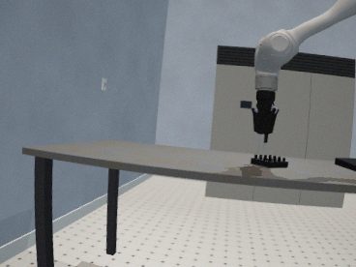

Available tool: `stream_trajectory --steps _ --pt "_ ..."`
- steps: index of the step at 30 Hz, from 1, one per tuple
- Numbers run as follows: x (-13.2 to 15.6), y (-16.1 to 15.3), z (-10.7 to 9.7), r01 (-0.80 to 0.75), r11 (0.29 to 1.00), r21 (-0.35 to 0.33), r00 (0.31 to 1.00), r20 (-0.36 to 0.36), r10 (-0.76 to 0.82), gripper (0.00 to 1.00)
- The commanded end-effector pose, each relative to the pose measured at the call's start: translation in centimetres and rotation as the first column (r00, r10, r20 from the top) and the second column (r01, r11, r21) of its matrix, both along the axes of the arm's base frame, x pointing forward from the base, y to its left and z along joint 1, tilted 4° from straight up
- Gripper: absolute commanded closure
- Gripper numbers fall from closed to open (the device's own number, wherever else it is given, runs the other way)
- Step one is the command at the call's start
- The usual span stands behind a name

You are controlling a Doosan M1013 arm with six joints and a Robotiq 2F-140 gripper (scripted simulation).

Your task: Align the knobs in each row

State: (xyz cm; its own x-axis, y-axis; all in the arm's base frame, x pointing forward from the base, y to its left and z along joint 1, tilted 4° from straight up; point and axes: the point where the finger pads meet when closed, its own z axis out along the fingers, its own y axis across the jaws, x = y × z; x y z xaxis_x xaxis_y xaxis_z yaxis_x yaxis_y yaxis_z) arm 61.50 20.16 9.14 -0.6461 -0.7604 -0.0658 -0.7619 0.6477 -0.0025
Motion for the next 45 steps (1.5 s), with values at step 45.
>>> stream_trajectory --steps 45 --pt "0.06 0.08 -1.26 0.0 1.0 0.0 1.0 0.0 0.0 0.88"
